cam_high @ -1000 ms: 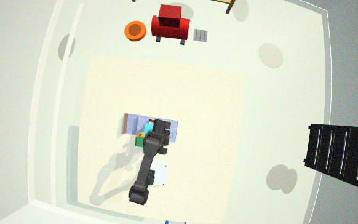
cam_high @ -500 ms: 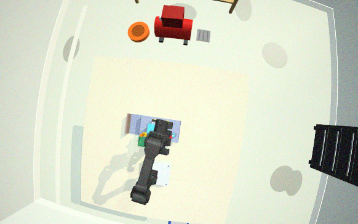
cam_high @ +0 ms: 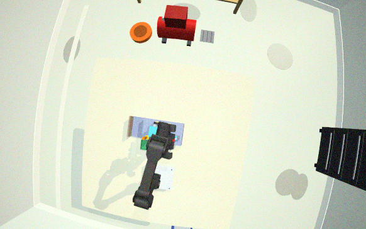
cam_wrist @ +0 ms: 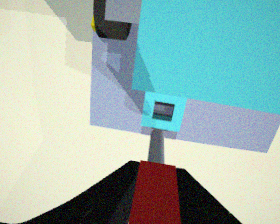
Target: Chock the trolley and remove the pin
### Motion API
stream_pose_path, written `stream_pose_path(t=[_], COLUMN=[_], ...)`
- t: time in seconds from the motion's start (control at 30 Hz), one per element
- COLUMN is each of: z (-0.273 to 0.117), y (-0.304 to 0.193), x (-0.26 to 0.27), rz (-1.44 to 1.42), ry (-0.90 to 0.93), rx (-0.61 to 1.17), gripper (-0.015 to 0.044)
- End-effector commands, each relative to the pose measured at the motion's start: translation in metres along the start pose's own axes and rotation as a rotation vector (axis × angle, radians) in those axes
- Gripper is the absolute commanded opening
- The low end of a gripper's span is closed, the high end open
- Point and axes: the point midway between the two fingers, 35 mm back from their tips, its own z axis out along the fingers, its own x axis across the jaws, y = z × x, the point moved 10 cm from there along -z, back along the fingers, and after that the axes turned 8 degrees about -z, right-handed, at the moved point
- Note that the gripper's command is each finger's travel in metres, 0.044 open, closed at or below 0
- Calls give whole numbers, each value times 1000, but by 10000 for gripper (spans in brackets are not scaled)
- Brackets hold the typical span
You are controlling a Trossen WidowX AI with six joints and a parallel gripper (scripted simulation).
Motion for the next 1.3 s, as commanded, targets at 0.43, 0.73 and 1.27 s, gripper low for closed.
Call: stream_pose_path(t=[0.43, 0.73, 1.27], z=[-1, -1, 1], y=[-20, -33, -25], x=[2, 3, 48], rz=[4, 4, 3], ry=[-2, -2, 2], rx=[7, 8, 8], gripper=[0, 0, 0])
